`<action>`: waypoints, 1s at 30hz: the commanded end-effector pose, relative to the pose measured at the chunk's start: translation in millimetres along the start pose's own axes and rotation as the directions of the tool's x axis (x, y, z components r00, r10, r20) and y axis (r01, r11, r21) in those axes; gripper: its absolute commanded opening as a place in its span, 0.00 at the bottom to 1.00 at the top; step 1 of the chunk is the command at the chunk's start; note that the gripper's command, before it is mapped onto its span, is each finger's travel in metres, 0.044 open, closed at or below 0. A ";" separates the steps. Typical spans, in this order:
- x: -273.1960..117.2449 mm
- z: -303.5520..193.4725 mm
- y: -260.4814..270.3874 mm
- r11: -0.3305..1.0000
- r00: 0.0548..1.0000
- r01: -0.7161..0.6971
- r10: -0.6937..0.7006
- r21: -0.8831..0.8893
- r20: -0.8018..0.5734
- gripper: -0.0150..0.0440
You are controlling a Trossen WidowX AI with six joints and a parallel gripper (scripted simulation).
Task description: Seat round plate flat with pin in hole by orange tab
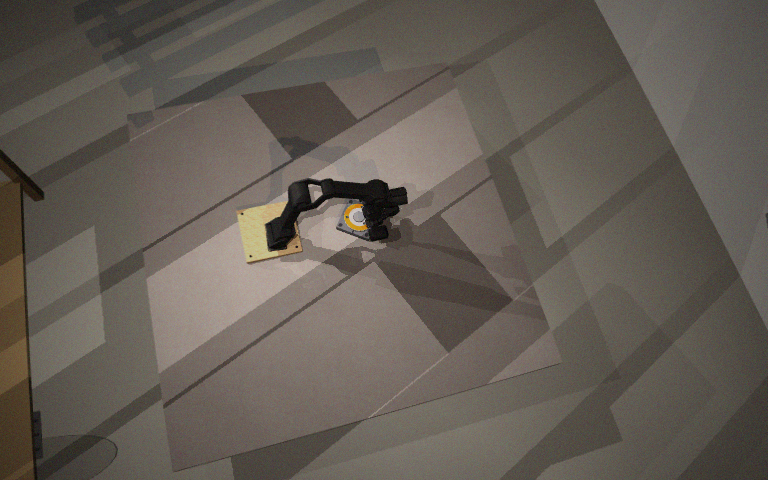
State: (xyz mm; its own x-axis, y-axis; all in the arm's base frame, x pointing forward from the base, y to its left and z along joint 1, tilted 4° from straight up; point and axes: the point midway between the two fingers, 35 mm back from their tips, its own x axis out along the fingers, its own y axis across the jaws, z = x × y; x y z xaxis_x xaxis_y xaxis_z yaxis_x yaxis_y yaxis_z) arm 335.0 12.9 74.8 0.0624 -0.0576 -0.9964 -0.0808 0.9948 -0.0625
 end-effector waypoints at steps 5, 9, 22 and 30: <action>0.1 -11.8 -7.6 1.000 1.000 0.004 -0.004 -0.001 -0.008 0.25; -0.8 -16.5 -9.9 1.000 1.000 0.004 -0.004 -0.001 -0.008 0.25; -2.3 -32.4 -12.6 1.000 1.000 0.004 -0.004 -0.001 -0.009 0.25; -3.0 -41.3 -12.0 1.000 1.000 0.004 -0.004 -0.001 -0.010 0.25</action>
State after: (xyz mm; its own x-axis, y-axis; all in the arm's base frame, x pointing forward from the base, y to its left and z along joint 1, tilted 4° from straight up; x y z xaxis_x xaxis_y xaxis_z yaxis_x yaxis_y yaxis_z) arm 300.9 -1.7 77.5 0.0588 -0.0600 -0.9965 -0.0767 0.9950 -0.0645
